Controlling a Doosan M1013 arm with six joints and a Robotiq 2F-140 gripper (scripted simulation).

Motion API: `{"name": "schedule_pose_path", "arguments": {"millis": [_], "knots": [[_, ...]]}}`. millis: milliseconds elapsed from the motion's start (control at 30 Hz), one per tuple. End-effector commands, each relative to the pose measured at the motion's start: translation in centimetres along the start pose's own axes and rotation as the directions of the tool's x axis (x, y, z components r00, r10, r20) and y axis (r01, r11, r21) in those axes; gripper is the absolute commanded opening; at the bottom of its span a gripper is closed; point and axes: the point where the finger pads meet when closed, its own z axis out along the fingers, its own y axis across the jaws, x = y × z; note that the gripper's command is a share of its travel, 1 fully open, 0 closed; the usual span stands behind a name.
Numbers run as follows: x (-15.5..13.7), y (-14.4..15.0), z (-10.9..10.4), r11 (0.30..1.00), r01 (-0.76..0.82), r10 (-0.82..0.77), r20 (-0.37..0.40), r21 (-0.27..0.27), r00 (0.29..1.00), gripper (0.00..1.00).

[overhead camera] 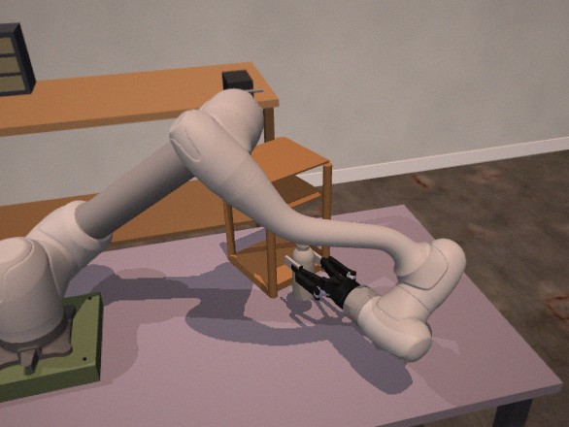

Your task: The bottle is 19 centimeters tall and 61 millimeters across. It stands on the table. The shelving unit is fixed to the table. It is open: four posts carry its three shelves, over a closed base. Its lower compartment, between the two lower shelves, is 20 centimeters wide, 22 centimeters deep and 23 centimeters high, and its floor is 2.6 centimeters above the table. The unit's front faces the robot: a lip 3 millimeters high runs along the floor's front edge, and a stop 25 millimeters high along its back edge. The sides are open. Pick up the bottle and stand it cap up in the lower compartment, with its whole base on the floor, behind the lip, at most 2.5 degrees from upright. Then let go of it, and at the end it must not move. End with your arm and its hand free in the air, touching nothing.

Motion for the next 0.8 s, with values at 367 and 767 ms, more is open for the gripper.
{"name": "schedule_pose_path", "arguments": {"millis": [367, 767], "knots": [[0.0, -3.1, 0.0, 1.0, 0.0, 0.0, 0.0, 0.0, 1.0, 0.0], [0.0, -4.9, 0.0, 1.0, 0.0, 0.0, 0.0, 0.0, 1.0, 0.0]]}}
